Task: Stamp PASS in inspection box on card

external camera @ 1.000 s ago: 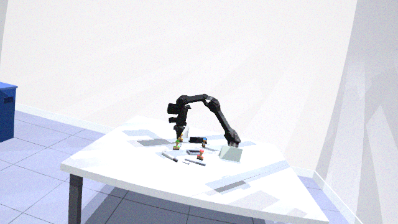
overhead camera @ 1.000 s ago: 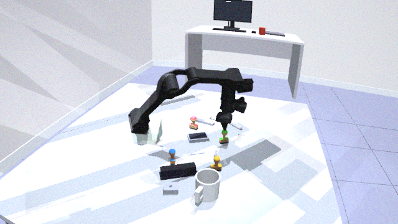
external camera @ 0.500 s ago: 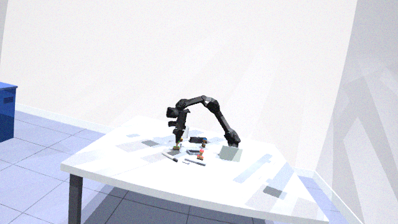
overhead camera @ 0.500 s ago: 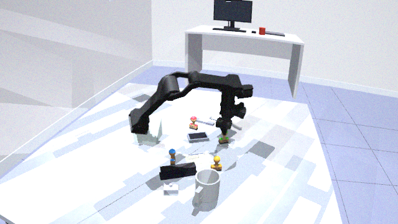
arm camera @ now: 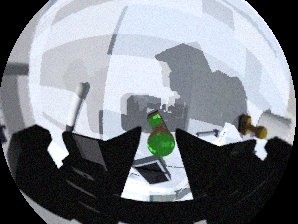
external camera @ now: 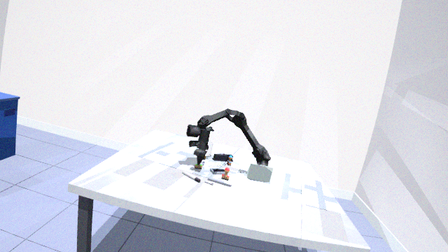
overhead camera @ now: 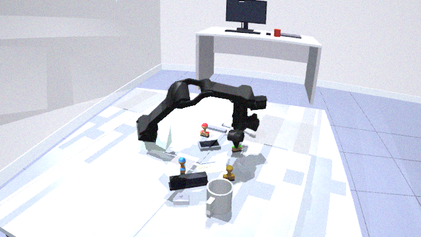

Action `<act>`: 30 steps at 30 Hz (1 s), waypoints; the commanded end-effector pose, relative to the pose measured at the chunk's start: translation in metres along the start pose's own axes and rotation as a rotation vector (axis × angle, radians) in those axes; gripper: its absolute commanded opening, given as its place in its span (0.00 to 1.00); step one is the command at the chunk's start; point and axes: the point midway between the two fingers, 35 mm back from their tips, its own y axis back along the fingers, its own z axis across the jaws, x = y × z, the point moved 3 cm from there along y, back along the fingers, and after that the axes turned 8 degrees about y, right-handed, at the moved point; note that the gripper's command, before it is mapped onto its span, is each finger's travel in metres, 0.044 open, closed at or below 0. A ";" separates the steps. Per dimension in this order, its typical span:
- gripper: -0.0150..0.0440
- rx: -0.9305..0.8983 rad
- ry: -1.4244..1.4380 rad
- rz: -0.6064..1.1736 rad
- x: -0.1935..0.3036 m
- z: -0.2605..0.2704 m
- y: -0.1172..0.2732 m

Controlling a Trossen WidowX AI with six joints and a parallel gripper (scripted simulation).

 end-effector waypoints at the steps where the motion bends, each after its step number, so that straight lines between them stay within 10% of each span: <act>1: 0.63 0.004 0.004 -0.001 0.001 -0.001 -0.006; 20: 0.25 0.001 0.000 0.002 0.001 0.000 -0.004; 30: 0.25 -0.001 0.000 0.002 0.000 0.000 0.001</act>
